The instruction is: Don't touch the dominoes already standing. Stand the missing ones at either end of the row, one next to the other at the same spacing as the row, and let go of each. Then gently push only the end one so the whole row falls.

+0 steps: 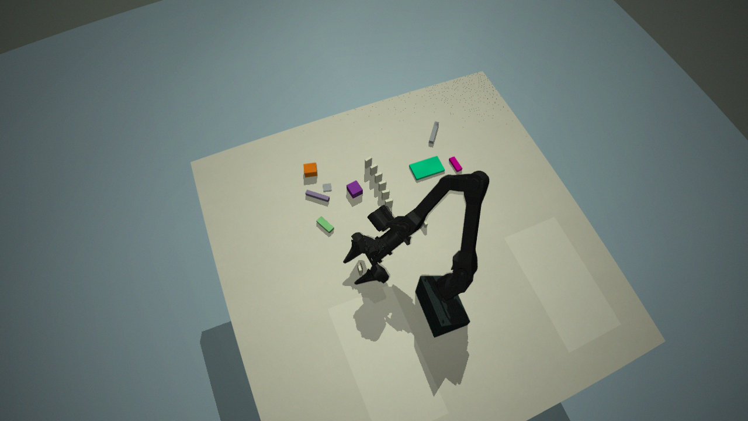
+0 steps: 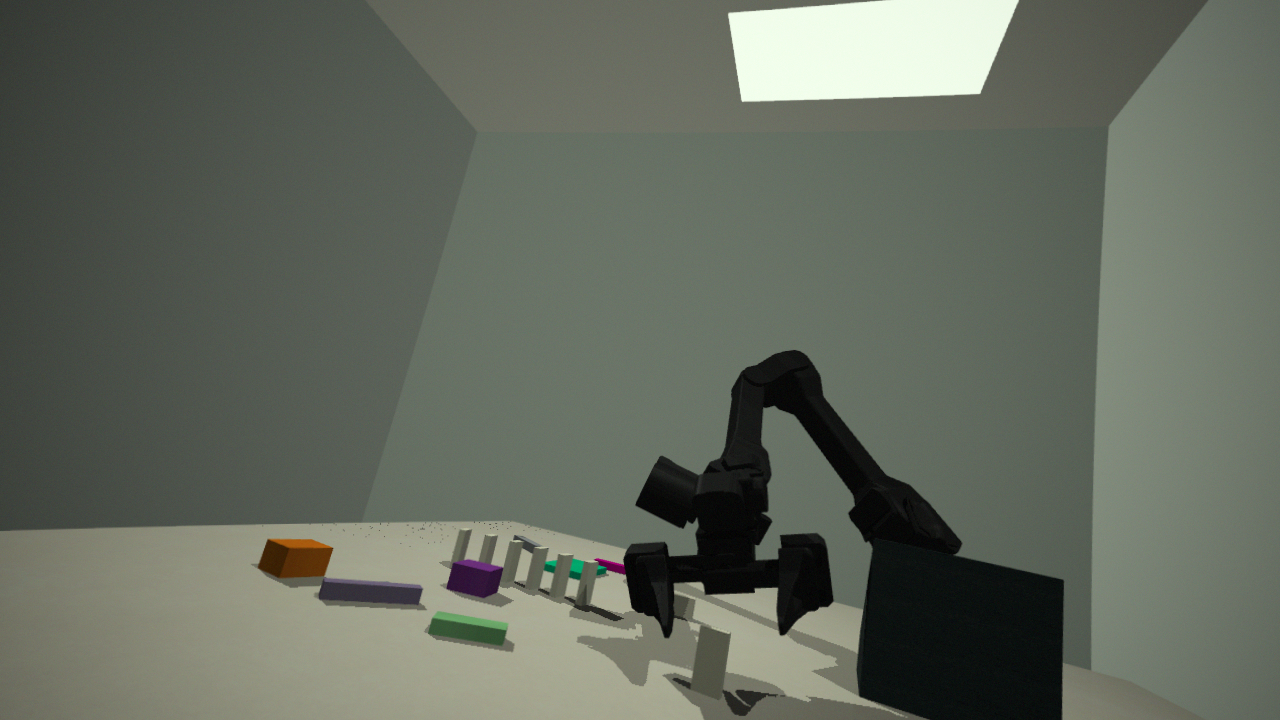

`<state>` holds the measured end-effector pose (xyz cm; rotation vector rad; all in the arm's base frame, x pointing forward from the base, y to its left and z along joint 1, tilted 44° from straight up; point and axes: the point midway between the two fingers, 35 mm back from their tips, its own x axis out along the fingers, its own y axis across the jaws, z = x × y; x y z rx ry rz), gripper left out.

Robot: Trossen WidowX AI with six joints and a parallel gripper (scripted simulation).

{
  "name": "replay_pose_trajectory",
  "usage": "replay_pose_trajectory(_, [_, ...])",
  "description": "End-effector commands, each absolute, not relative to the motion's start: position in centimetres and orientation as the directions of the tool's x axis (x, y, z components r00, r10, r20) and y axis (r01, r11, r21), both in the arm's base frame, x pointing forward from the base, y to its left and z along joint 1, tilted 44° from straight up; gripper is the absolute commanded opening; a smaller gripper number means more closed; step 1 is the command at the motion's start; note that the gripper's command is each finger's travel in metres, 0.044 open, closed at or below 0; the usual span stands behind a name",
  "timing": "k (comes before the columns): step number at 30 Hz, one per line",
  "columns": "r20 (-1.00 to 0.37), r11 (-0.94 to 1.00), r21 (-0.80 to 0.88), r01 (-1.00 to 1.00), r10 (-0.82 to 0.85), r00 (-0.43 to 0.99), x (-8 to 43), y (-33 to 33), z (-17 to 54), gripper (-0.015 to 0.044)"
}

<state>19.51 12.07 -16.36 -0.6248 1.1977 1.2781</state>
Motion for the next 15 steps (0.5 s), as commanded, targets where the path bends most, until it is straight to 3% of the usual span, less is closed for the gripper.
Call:
replay_pose_trajectory(1, [-0.918, 0.326, 0.162, -0.932, -0.297, -0.263, 20.0, 14.0, -15.5, 0.044])
replay_pose_trajectory(6, [-0.862, 0.266, 0.012, -0.964, -0.487, -0.145, 21.1, 16.1, -13.8, 0.044])
replay_pose_trajectory(15, [-0.744, 0.183, -0.049, -0.982, -0.663, -0.086, 20.5, 16.4, -10.8, 0.044])
